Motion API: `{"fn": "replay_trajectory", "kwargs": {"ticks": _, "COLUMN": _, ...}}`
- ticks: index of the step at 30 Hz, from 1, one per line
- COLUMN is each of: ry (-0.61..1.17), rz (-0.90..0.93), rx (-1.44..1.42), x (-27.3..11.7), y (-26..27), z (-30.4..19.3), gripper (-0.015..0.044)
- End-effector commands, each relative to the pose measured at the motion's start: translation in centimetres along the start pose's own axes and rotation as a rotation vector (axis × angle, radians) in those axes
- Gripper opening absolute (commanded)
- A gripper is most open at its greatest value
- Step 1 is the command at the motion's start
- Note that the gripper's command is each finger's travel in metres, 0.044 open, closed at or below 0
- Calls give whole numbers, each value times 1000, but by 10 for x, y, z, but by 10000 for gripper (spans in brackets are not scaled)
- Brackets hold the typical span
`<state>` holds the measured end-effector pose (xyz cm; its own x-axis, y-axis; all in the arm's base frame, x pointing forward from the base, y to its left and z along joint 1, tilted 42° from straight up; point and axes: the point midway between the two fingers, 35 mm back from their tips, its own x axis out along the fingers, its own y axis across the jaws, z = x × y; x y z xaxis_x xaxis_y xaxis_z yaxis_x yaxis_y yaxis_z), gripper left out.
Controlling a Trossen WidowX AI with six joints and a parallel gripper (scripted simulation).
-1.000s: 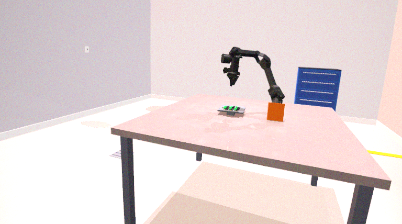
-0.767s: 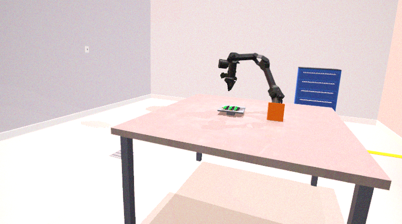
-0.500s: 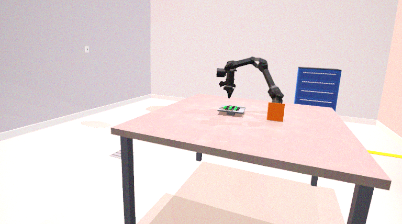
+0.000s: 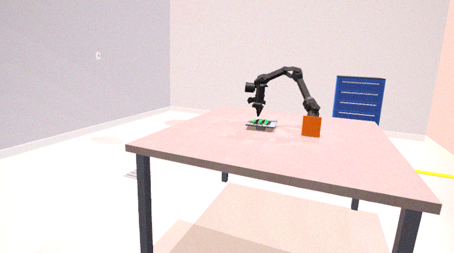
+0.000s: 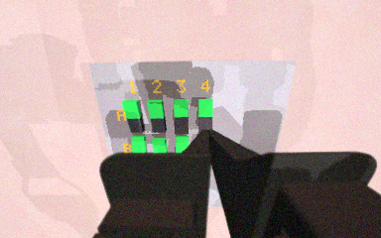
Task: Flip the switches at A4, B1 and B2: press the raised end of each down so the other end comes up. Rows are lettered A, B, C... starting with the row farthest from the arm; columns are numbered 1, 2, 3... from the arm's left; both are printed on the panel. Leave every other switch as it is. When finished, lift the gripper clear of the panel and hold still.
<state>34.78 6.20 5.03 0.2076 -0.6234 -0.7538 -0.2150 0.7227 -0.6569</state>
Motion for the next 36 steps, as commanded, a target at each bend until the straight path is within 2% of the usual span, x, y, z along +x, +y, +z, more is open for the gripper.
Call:
{"fn": "replay_trajectory", "kwargs": {"ticks": 1, "ry": 4, "rz": -6, "rx": -5, "x": 6, "y": -1, "z": -2, "gripper": 0}}
{"fn": "replay_trajectory", "kwargs": {"ticks": 11, "ry": 4, "rz": -6, "rx": -5, "x": 19, "y": -1, "z": -2, "gripper": 0}}
{"fn": "replay_trajectory", "kwargs": {"ticks": 36, "ry": 4, "rz": -6, "rx": -5, "x": 20, "y": -1, "z": -2, "gripper": 0}}
